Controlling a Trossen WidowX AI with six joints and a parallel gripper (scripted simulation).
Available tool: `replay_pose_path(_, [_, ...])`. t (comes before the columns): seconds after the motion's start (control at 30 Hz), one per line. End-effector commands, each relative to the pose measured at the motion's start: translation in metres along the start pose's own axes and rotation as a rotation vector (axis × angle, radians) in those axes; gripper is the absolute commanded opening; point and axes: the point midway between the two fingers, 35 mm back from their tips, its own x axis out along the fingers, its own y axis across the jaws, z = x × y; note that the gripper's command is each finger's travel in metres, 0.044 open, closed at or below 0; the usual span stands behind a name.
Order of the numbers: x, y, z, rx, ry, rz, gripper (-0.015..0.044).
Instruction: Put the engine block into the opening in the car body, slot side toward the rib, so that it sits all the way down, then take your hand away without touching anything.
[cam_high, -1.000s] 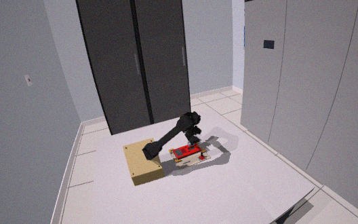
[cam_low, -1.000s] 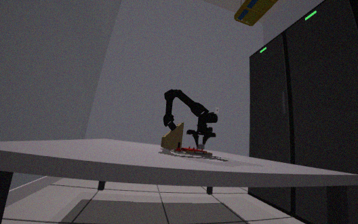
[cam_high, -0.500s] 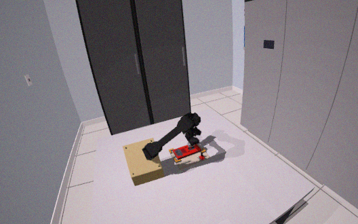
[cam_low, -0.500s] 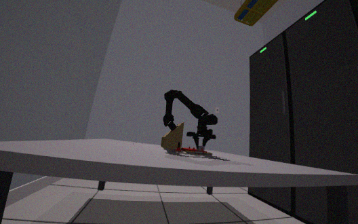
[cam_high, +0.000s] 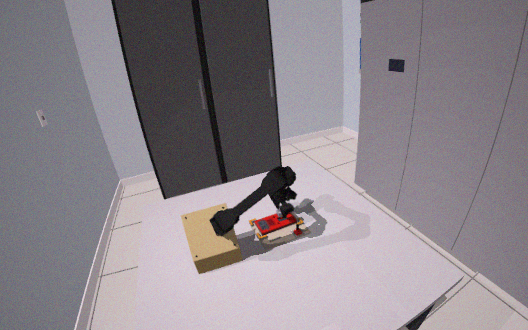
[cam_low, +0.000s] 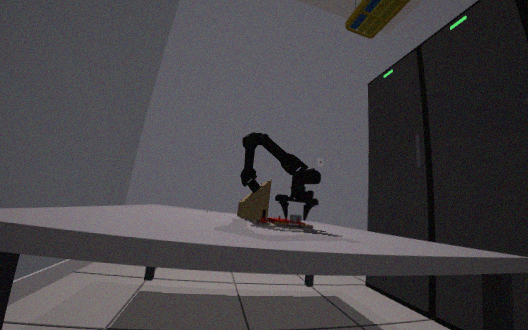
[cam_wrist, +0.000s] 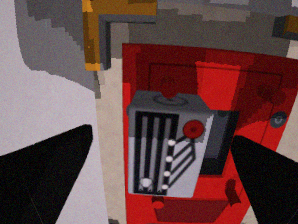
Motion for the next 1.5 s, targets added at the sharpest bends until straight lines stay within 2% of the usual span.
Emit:
replay_pose_path(0.0, [0.0,0.0,0.0,0.0,0.0,0.001,0.044])
replay_pose_path(0.5, [-0.046,0.001,0.001,0.002,0.001,-0.003,0.044])
replay_pose_path(0.97, [-0.043,0.001,0.001,-0.004,-0.004,-0.005,0.044])
replay_pose_path(1.13, [-0.053,0.001,0.001,0.003,0.001,-0.003,0.044])
replay_pose_path(1.47, [-0.032,0.0,0.001,0.003,0.001,-0.004,0.044])
